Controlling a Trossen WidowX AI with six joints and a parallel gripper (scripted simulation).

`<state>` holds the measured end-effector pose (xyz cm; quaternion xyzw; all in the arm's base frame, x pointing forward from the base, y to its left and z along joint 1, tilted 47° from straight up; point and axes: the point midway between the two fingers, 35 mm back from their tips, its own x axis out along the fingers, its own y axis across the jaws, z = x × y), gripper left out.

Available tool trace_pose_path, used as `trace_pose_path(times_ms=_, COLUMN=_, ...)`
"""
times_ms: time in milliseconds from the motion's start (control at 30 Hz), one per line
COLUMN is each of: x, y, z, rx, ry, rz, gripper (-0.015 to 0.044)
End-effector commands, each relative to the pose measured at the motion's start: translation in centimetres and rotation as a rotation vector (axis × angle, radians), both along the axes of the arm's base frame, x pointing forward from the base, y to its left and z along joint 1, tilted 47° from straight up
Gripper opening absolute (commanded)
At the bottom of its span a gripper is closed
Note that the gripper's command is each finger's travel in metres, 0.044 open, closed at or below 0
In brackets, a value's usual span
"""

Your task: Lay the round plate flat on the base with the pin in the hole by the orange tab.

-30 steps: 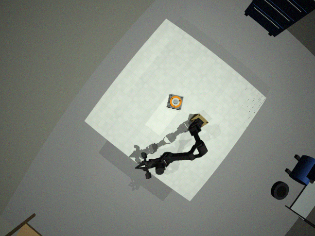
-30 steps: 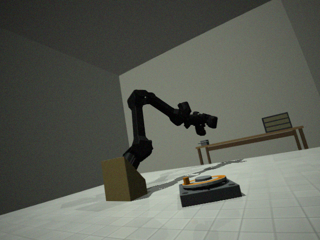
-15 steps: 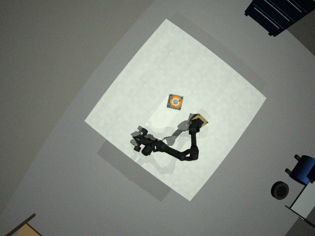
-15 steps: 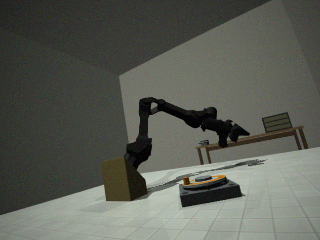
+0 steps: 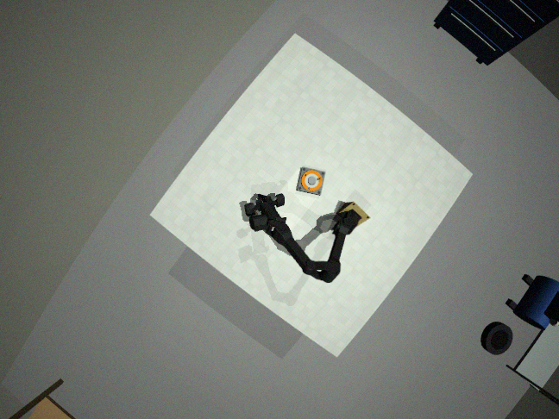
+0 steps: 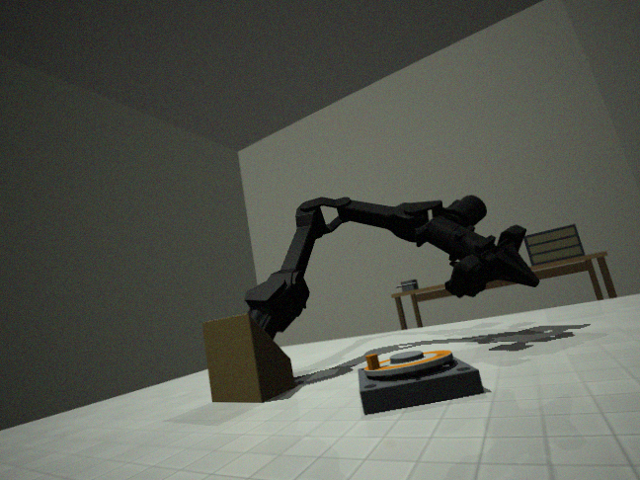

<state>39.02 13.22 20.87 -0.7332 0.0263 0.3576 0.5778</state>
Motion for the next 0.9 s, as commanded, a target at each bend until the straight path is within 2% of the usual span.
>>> trace_pose_path(times_ms=0, x=-0.4, y=-3.7, z=-4.7, rx=0.059, ry=0.220, rz=-0.123, gripper=0.0000)
trace_pose_path(times_ms=200, x=-3.3, y=-10.8, z=-12.5, rx=0.272, ry=0.680, rz=-0.455, gripper=0.0000)
trace_pose_path(times_ms=267, x=-4.0, y=-11.7, z=-13.3, rx=0.306, ry=0.740, rz=-0.504, gripper=0.0000)
trace_pose_path(times_ms=433, x=-9.4, y=-16.4, z=-17.8, rx=0.605, ry=1.171, rz=-0.886, gripper=0.0000)
trace_pose_path(times_ms=567, x=-12.1, y=-17.8, z=-18.9, rx=0.772, ry=1.372, rz=-1.073, gripper=0.0000)
trace_pose_path(times_ms=700, x=-15.8, y=-19.2, z=-19.5, rx=1.056, ry=1.680, rz=-1.351, gripper=0.0000)
trace_pose_path(times_ms=867, x=-16.2, y=-19.4, z=-19.6, rx=1.106, ry=1.731, rz=-1.394, gripper=0.0000)
